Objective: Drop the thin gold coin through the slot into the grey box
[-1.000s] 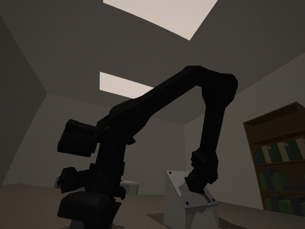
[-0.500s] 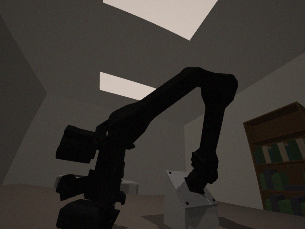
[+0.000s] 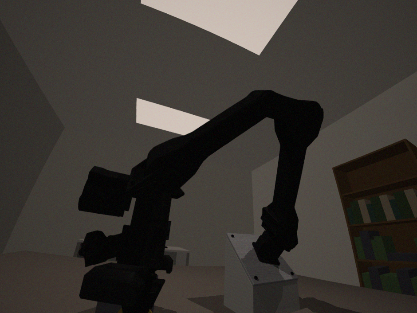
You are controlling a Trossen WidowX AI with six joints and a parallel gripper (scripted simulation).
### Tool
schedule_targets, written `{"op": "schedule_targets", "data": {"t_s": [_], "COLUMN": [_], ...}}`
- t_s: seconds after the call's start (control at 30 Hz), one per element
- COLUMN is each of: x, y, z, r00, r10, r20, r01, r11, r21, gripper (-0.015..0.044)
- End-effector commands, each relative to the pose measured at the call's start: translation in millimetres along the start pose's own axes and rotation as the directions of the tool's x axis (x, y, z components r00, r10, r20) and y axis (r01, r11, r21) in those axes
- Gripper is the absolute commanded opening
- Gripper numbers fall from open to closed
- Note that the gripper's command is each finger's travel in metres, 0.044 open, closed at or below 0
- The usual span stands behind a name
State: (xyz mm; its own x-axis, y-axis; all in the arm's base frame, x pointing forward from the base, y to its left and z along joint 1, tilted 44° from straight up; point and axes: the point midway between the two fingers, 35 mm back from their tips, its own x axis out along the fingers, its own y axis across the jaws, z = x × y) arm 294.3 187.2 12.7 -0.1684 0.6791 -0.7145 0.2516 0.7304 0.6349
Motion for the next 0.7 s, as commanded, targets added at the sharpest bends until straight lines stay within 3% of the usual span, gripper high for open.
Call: {"op": "schedule_targets", "data": {"t_s": [0.0,0.67], "x": [-12.1,-62.6], "y": [1.4,0.9], "z": [3.0,2.5], "r00": [1.000,1.000], "r10": [0.002,-0.001], "r20": [0.013,0.014], "r01": [-0.002,0.001], "r11": [1.000,1.000], "r21": [-0.007,-0.007], "gripper": [0.0000,0.0000]}}
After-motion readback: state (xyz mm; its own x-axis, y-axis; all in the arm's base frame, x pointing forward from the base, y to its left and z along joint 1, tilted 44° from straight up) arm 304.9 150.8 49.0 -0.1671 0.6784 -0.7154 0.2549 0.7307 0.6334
